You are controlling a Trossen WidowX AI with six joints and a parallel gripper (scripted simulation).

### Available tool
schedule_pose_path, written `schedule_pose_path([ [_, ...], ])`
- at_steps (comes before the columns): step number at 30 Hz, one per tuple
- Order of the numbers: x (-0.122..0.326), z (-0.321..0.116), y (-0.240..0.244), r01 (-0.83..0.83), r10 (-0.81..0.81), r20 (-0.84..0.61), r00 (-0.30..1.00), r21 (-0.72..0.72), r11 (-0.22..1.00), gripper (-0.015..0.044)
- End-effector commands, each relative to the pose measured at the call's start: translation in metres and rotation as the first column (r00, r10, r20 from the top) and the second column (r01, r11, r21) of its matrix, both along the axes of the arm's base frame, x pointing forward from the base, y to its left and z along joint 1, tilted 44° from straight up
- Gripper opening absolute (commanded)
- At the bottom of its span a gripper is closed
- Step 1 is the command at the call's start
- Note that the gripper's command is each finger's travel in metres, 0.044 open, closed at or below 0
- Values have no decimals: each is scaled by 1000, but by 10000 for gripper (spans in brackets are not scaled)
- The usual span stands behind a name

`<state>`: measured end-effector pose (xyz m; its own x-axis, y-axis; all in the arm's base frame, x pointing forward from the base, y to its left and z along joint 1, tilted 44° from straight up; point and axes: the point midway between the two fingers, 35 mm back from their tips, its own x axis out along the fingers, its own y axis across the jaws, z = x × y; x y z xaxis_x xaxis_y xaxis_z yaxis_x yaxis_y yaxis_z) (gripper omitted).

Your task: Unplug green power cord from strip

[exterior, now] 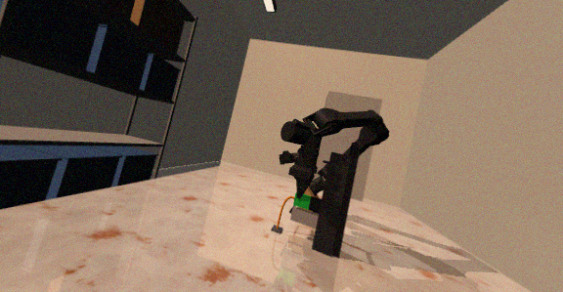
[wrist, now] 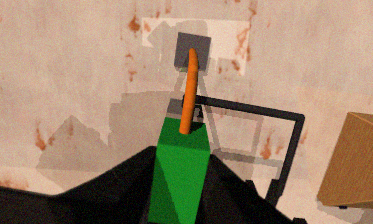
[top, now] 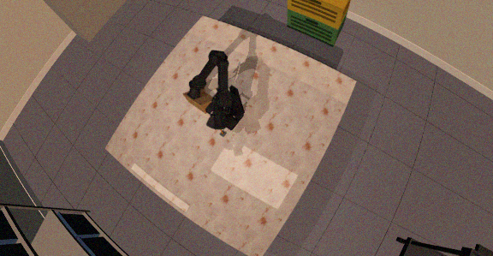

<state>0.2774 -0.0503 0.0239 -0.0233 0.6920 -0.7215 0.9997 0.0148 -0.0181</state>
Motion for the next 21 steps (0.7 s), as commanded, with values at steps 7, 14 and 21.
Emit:
schedule_pose_path([
  [7, 0, 0, -1, 1, -1, -2, 1000, 0, 1000, 0],
  [14, 1, -6, -8, 1, -1, -2, 1000, -1, 1000, 0],
  [21, 2, -14, -17, 2, -2, -1, 1000, -2, 1000, 0],
])
